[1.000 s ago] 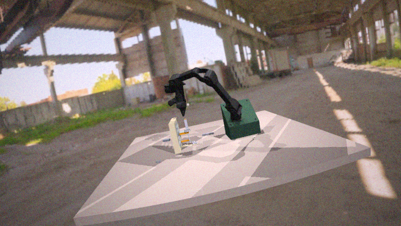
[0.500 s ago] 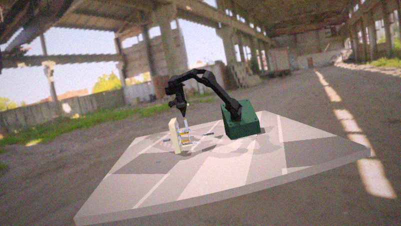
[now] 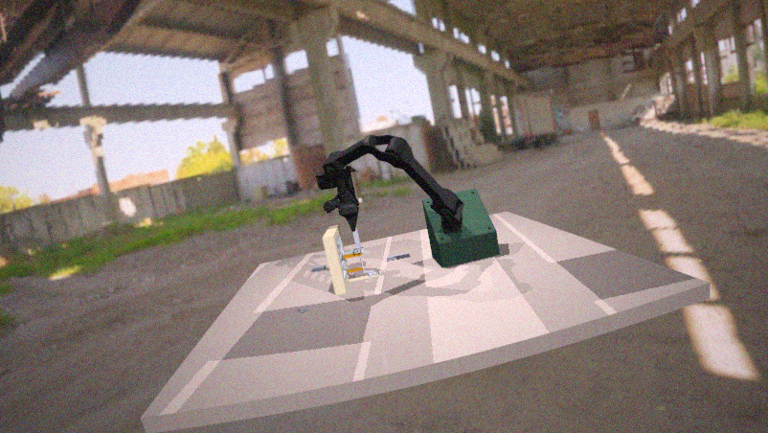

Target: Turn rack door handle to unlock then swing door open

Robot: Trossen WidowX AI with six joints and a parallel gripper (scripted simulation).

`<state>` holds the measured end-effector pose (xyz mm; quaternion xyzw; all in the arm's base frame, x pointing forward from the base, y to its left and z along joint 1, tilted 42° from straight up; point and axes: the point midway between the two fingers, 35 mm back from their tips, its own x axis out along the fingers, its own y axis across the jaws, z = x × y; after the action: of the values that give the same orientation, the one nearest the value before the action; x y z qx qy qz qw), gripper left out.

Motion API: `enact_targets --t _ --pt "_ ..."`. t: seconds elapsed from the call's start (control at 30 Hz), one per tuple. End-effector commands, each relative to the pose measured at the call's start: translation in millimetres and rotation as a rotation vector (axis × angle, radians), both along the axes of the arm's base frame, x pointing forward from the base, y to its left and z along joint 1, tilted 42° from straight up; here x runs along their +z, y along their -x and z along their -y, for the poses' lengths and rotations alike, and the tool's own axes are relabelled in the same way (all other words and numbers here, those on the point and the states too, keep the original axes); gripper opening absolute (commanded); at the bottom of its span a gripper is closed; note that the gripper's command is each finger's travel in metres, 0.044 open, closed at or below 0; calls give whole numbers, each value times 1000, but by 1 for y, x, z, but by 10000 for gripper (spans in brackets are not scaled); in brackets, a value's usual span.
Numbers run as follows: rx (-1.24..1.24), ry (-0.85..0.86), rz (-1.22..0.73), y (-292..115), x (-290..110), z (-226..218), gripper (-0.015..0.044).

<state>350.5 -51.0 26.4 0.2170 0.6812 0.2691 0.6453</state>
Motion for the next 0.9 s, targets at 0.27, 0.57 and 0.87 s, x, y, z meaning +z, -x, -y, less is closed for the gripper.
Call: enact_targets --t 0.27,0.57,0.87 --pt "0 -7 -9 3 -17 -16 288" --pt "0 -8 -9 5 -28 -26 288" --pt "1 -8 -9 6 -31 -28 157"
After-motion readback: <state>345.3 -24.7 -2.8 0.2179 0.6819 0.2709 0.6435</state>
